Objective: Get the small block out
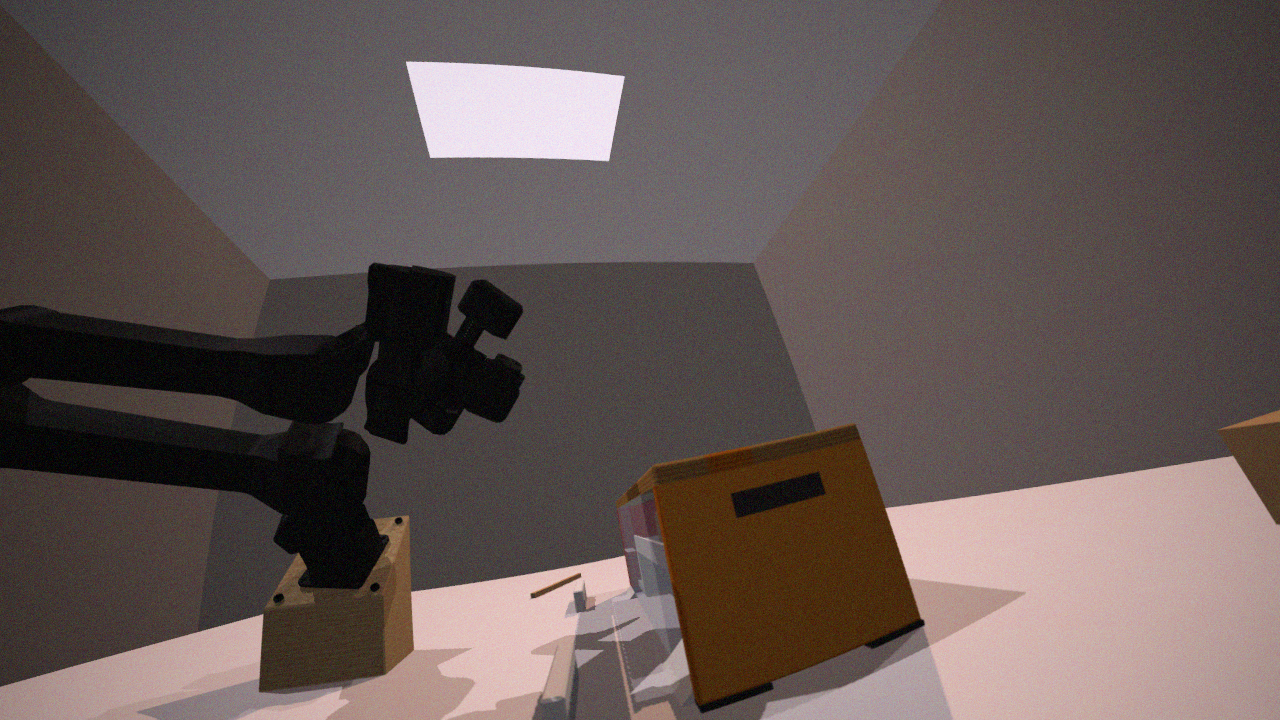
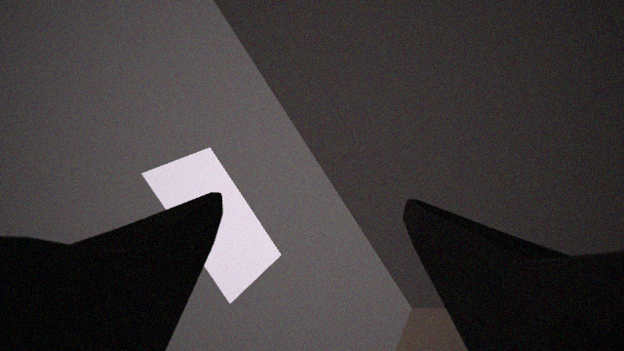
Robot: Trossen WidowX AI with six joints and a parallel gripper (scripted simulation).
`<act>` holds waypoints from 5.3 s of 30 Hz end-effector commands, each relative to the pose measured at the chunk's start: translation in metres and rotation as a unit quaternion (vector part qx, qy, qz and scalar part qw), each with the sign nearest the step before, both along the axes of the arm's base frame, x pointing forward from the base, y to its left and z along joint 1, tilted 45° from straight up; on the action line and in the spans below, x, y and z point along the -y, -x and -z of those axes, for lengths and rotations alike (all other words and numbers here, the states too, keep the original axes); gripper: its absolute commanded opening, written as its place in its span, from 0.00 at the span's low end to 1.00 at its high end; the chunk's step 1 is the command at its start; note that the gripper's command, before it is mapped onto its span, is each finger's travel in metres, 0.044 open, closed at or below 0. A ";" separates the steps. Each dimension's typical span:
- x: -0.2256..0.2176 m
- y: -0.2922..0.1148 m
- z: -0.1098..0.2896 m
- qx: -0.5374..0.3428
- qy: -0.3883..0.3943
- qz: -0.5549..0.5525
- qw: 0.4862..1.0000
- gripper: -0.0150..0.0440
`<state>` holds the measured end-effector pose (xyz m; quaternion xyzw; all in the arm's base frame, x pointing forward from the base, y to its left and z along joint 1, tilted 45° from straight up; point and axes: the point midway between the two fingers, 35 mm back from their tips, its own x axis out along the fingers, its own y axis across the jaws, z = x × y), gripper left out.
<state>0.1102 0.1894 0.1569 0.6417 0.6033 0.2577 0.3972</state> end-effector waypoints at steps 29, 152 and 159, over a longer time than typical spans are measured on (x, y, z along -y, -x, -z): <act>0.039 -0.127 0.101 -0.312 0.613 0.409 0.599 0.93; 0.130 -0.178 0.127 -0.109 0.795 0.459 0.381 0.93; 0.135 -0.178 0.123 -0.109 0.795 0.459 0.381 0.93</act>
